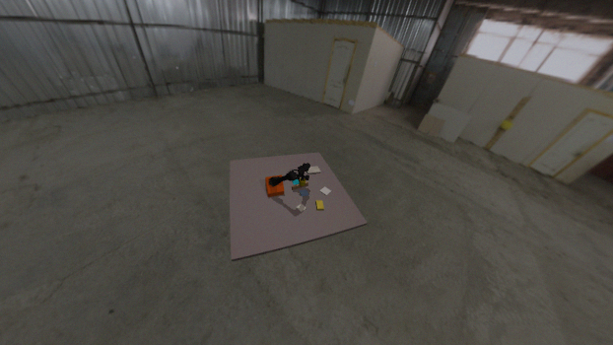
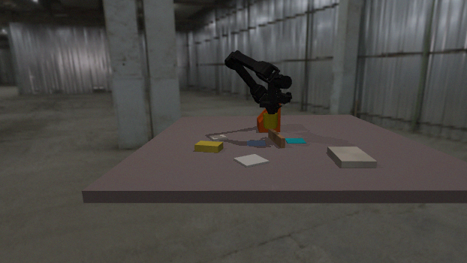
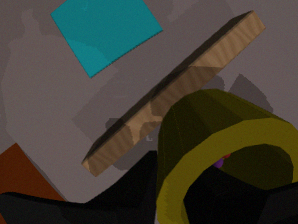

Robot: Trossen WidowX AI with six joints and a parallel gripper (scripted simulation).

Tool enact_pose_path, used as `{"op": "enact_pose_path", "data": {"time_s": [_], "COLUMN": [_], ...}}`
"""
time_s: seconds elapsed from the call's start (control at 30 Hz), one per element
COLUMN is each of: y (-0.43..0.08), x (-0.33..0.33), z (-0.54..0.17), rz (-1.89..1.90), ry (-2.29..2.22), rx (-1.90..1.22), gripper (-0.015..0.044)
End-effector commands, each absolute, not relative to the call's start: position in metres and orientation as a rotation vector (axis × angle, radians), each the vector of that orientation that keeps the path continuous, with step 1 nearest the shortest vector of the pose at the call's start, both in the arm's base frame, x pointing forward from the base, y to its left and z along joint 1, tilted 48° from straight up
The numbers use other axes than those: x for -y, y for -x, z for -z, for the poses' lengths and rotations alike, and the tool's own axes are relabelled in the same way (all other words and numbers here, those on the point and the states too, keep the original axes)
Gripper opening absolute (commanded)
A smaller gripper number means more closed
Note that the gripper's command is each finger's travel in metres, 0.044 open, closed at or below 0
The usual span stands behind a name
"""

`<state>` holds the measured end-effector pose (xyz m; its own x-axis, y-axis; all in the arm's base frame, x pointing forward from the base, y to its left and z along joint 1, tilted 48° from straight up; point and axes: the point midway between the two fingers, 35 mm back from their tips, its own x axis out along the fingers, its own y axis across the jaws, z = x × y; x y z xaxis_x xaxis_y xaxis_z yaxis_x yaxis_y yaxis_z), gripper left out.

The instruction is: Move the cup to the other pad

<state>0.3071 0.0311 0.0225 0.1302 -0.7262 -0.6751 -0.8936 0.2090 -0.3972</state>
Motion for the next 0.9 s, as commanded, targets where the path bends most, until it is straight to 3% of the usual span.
{"op": "enact_pose_path", "data": {"time_s": [0.0,0.87], "y": [-0.304,-0.284], "x": [-0.039,-0.086], "z": [-0.015,0.036], "rz": [-0.251,-0.255], "ry": [1.548,1.545], "rx": [-1.628,-1.627], "gripper": [0.0000,0.0000]}}
